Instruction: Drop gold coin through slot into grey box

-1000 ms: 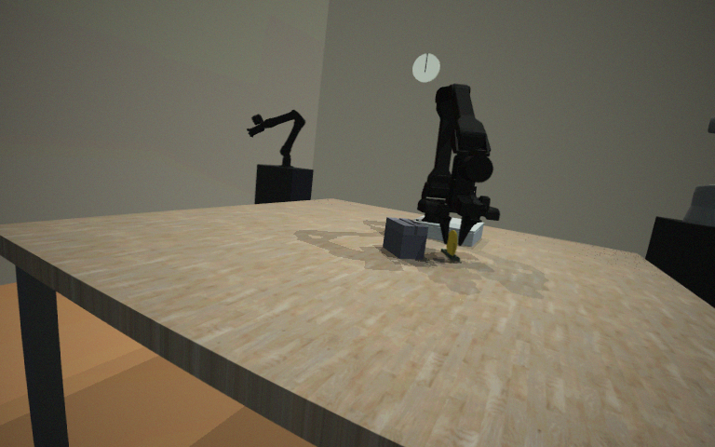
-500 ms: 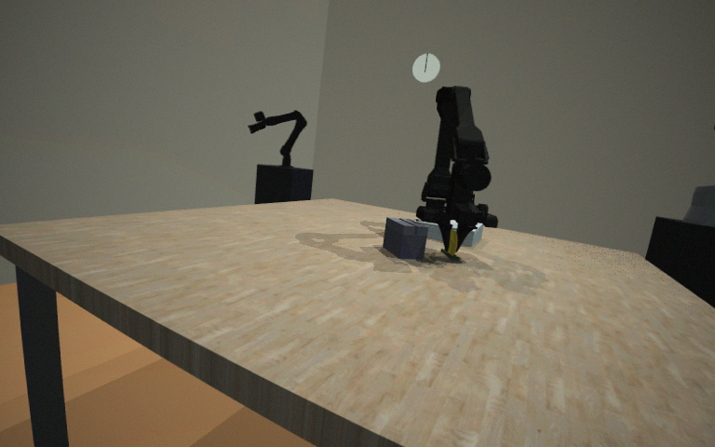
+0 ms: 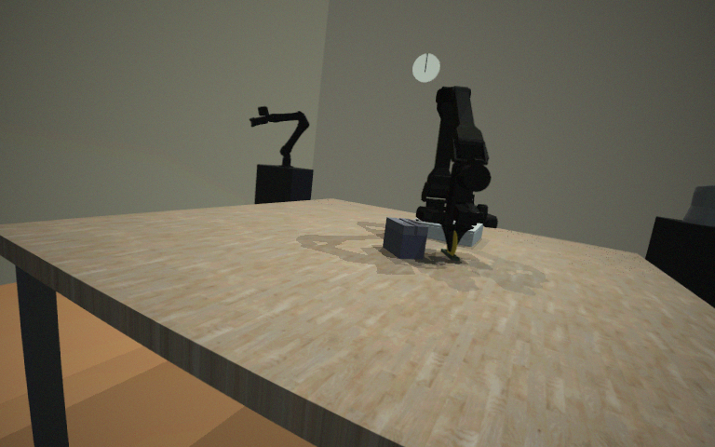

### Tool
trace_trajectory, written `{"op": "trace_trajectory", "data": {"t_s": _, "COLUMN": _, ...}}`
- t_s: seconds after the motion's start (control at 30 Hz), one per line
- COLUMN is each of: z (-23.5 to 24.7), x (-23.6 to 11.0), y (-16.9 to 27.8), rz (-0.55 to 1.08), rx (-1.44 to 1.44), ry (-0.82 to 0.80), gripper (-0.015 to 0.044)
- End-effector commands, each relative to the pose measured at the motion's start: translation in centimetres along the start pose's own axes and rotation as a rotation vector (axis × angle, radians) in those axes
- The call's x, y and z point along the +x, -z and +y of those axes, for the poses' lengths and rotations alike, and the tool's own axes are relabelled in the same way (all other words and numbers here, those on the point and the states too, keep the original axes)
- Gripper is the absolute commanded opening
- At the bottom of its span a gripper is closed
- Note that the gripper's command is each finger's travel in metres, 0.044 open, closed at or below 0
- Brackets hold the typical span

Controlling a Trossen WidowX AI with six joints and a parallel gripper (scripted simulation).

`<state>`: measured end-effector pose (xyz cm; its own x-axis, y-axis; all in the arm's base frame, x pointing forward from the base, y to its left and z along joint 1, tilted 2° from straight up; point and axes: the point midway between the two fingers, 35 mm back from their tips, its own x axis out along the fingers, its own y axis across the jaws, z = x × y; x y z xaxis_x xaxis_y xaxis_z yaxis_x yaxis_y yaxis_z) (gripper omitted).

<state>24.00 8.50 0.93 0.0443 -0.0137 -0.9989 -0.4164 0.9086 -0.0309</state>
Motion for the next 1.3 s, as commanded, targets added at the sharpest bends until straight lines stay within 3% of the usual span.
{"op": "trace_trajectory", "data": {"t_s": 0.0, "z": 0.0, "x": -0.7, "y": -0.1, "rz": 0.000, "rx": -0.006, "ry": 0.002, "gripper": 0.0000}}
{"op": "trace_trajectory", "data": {"t_s": 1.27, "z": 0.0, "x": -9.4, "y": 0.1, "rz": -0.001, "rx": -0.010, "ry": 0.002, "gripper": 0.0000}}
